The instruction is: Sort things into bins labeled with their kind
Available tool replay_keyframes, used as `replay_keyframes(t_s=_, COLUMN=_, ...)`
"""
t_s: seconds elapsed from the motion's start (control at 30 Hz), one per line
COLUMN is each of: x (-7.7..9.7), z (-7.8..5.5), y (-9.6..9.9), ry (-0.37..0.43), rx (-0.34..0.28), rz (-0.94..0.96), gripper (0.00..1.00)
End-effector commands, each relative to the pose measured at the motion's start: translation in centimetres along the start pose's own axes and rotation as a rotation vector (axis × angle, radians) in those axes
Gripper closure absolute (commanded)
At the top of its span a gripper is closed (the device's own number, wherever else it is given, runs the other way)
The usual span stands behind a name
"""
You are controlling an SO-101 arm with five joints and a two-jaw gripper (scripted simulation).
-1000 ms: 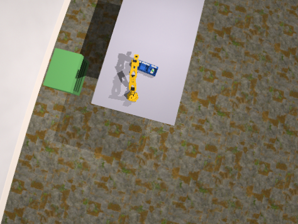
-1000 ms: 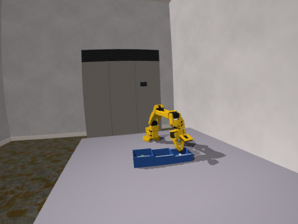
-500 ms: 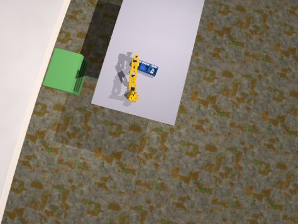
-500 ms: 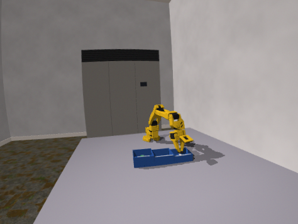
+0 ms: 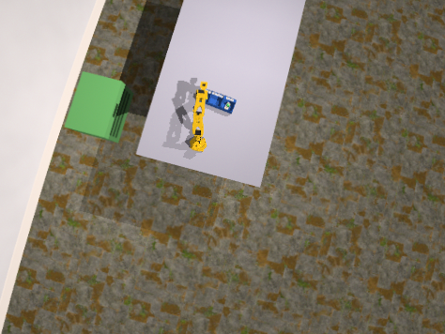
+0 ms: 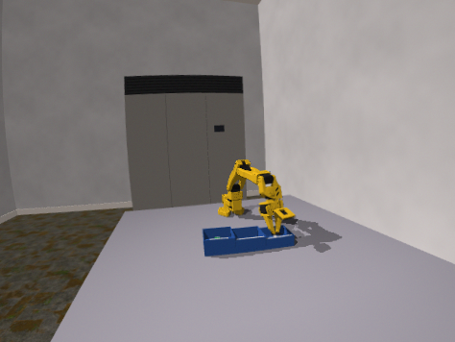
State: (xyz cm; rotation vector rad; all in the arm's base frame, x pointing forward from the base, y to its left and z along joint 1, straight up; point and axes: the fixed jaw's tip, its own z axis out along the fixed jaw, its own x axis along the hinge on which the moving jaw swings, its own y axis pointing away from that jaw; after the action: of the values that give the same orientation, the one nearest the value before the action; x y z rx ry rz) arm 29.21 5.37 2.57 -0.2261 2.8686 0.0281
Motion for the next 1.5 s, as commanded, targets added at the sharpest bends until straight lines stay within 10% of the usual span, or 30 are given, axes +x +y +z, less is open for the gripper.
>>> replay_keyframes(t_s=0.0, x=-1.0, z=-1.3, y=0.4, ry=-0.067, rx=-0.005, rz=-0.005, gripper=1.00)
replay_keyframes(t_s=1.47, x=-1.2, z=-2.9, y=0.4, ry=-0.067, rx=-0.005, rz=-0.005, gripper=0.83)
